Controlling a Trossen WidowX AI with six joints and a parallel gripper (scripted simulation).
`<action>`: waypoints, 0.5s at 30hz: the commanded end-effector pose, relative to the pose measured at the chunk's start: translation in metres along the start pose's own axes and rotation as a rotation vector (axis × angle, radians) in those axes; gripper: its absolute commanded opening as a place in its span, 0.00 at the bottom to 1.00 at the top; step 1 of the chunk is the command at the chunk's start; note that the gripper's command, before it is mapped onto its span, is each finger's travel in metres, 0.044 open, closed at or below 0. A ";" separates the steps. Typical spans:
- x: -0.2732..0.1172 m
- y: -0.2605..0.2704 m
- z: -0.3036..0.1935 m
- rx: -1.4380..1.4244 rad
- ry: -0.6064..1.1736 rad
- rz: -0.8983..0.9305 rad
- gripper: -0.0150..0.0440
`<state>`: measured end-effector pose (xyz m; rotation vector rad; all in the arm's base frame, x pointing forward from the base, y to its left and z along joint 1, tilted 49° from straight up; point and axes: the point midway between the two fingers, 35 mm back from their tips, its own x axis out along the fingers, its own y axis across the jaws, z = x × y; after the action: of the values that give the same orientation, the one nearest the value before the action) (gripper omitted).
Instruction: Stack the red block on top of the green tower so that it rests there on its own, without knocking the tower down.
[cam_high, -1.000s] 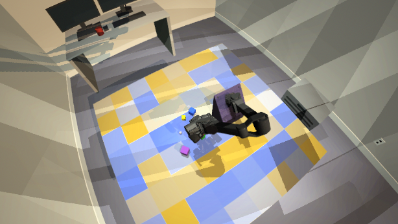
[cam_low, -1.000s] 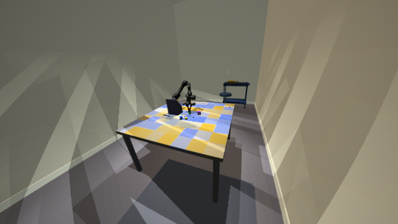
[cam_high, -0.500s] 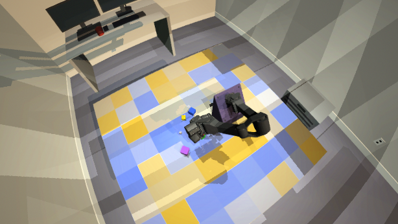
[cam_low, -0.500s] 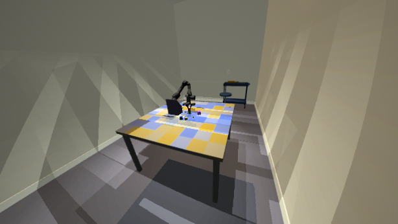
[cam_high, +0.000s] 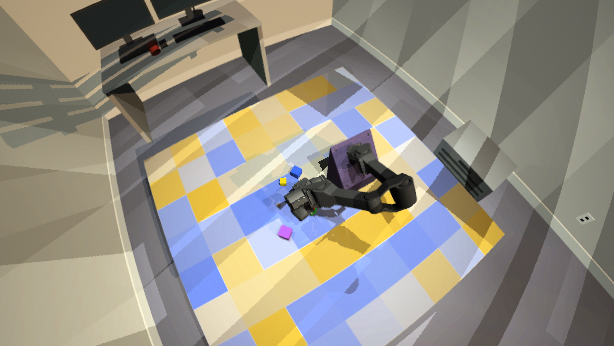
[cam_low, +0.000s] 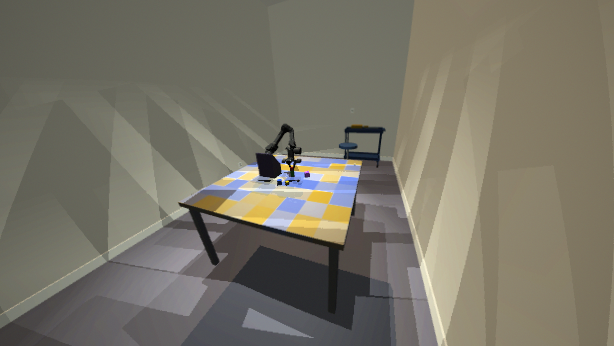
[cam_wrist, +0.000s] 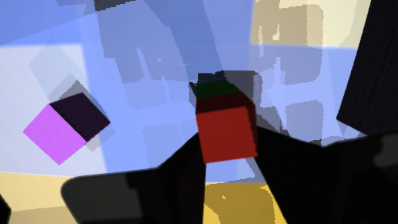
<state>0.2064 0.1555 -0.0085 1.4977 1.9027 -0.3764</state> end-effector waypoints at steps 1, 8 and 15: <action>0.000 0.000 0.000 0.000 0.000 0.000 0.52; 0.000 0.000 0.000 0.000 0.000 0.000 0.83; 0.000 0.000 0.000 0.000 0.000 0.000 1.00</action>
<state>0.2065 0.1555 -0.0085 1.4980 1.9025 -0.3762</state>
